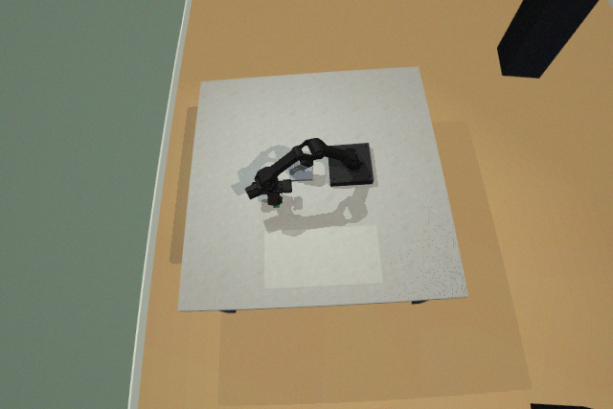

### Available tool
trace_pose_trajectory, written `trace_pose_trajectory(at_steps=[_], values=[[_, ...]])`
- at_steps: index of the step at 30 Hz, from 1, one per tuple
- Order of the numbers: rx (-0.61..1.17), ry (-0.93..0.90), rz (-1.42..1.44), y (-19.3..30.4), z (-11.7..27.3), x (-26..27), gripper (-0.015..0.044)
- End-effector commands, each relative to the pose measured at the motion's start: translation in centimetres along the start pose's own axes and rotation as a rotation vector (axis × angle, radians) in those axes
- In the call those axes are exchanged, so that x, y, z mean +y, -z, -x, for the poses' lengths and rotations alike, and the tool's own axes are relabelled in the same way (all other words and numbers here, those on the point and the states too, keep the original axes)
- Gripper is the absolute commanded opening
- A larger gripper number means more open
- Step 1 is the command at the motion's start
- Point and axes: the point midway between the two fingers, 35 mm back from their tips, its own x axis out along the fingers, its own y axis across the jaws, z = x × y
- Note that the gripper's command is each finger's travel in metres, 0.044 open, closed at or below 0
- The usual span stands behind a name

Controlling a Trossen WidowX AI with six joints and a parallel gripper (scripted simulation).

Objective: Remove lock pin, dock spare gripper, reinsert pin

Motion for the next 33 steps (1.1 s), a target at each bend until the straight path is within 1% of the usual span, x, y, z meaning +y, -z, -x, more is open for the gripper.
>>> trace_pose_trajectory(at_steps=[1,12,17,24,33], values=[[-0.002,-0.003,0.002,-0.2,-0.7,0.1,0.0180],[-0.002,-0.003,0.003,-0.7,-2.4,0.3,0.0180],[-0.002,-0.003,0.003,-0.7,-2.5,0.3,0.0180],[-0.002,-0.003,0.003,-0.7,-2.5,0.3,0.0000],[-0.002,-0.003,0.003,-0.7,-2.5,0.3,0.0000]])
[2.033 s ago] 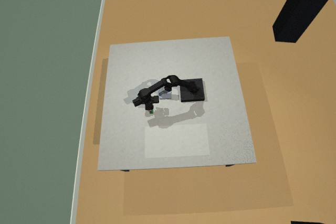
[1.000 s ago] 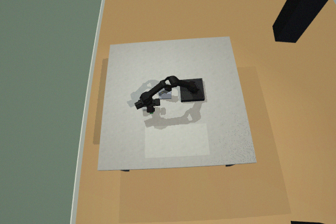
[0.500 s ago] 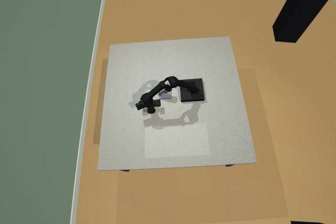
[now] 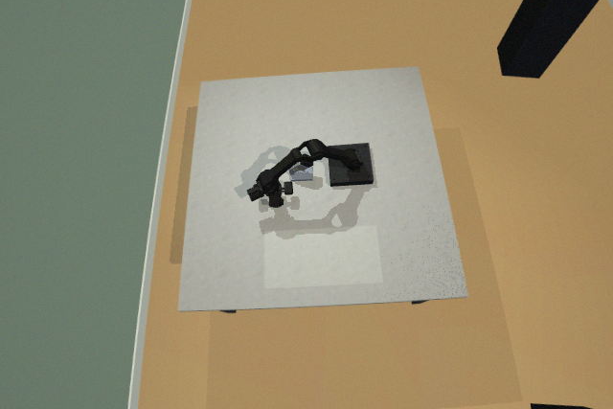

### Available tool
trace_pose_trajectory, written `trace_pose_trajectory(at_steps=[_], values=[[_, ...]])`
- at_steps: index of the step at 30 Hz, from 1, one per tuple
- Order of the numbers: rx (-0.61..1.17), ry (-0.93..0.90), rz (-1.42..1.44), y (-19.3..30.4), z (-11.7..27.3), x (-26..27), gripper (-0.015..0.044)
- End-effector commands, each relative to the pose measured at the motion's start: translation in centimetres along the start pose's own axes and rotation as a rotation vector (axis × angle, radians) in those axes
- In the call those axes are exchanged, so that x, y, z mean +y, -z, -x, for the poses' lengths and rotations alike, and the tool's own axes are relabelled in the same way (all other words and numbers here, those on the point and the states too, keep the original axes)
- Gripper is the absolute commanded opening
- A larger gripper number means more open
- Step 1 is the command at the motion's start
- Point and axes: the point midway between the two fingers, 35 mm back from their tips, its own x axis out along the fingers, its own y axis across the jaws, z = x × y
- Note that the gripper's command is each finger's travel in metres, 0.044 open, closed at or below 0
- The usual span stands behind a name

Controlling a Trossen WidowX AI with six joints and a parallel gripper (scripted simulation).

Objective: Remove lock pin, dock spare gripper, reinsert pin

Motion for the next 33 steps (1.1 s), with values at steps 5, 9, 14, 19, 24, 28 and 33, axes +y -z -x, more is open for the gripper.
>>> trace_pose_trajectory(at_steps=[5,9,14,19,24,28,33], values=[[-0.003,0.000,0.002,0.1,0.7,-0.1,0.0000],[-0.003,0.000,0.002,0.4,1.8,-0.1,0.0000],[-0.003,0.000,0.002,0.8,3.3,-0.2,0.0000],[-0.003,0.000,0.002,1.2,4.8,-0.1,0.0000],[-0.003,0.000,0.002,1.6,6.3,0.0,0.0000],[-0.003,0.000,0.002,1.8,6.7,0.0,0.0000],[0.001,-0.005,0.005,1.6,6.1,0.0,0.0000]])
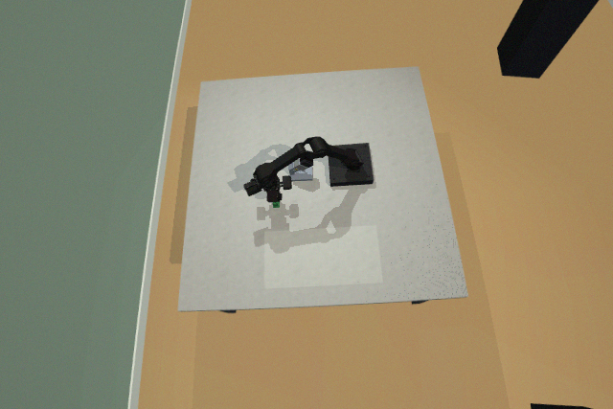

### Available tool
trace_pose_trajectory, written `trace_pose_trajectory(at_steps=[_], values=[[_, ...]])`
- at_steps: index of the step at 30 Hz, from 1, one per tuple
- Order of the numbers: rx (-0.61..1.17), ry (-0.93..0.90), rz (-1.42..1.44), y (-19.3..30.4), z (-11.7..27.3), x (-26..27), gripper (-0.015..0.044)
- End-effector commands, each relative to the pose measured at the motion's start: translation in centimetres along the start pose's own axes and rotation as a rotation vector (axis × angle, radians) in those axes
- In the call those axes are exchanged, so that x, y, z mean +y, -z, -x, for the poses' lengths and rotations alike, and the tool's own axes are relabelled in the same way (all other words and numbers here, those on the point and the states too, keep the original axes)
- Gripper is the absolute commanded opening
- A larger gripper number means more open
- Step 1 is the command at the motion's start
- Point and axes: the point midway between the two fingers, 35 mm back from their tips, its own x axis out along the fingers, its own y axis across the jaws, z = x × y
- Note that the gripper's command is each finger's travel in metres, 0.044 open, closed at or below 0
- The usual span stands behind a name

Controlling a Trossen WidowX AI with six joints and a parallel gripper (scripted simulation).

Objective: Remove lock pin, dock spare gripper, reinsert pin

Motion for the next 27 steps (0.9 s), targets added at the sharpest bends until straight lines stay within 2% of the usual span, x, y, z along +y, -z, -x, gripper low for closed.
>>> trace_pose_trajectory(at_steps=[1,8,27], values=[[0.000,0.000,0.000,0.0,-0.1,0.0,0.0000],[0.000,-0.004,-0.018,0.0,0.0,0.2,0.0000],[-0.006,-0.013,-0.035,-0.8,2.0,5.7,0.0000]])
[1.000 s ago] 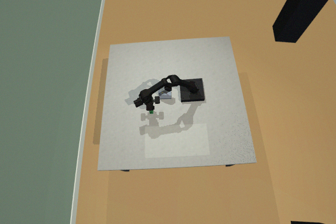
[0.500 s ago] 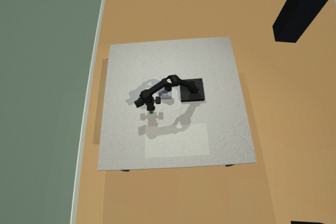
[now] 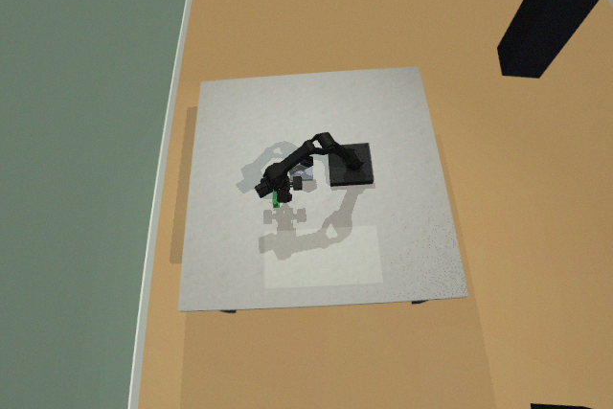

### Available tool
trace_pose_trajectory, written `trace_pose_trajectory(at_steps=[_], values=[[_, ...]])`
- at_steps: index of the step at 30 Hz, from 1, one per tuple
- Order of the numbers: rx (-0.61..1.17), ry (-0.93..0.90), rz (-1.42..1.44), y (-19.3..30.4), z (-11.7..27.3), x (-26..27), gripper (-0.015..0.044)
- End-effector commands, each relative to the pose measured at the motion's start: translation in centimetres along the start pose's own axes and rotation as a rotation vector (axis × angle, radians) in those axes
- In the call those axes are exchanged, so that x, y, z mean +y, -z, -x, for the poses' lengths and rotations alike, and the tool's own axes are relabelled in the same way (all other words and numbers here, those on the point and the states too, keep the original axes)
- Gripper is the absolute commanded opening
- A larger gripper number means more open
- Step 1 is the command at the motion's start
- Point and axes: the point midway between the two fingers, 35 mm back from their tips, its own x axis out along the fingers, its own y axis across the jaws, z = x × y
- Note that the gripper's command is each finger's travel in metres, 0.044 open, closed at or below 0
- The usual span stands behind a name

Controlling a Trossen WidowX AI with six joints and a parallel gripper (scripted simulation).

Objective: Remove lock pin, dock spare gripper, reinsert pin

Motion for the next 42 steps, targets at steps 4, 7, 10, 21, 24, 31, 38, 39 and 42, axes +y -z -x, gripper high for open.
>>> trace_pose_trajectory(at_steps=[4,7,10,21,24,31,38,39,42], values=[[-0.008,0.001,-0.011,-0.1,0.7,2.1,0.0000],[-0.009,-0.002,-0.013,-0.1,0.9,3.0,0.0000],[-0.009,-0.004,-0.013,-0.1,1.0,4.0,0.0000],[-0.009,-0.009,-0.013,-0.3,0.1,5.3,0.0000],[-0.009,-0.010,-0.013,-0.7,-1.2,5.3,0.0000],[-0.010,-0.012,-0.014,-1.3,-3.8,5.4,0.0000],[-0.011,-0.014,-0.014,-1.0,-3.9,5.3,0.0000],[-0.011,-0.015,-0.014,-0.9,-3.8,5.3,0.0000],[-0.011,-0.014,-0.015,-0.7,-3.8,5.4,0.0000]])
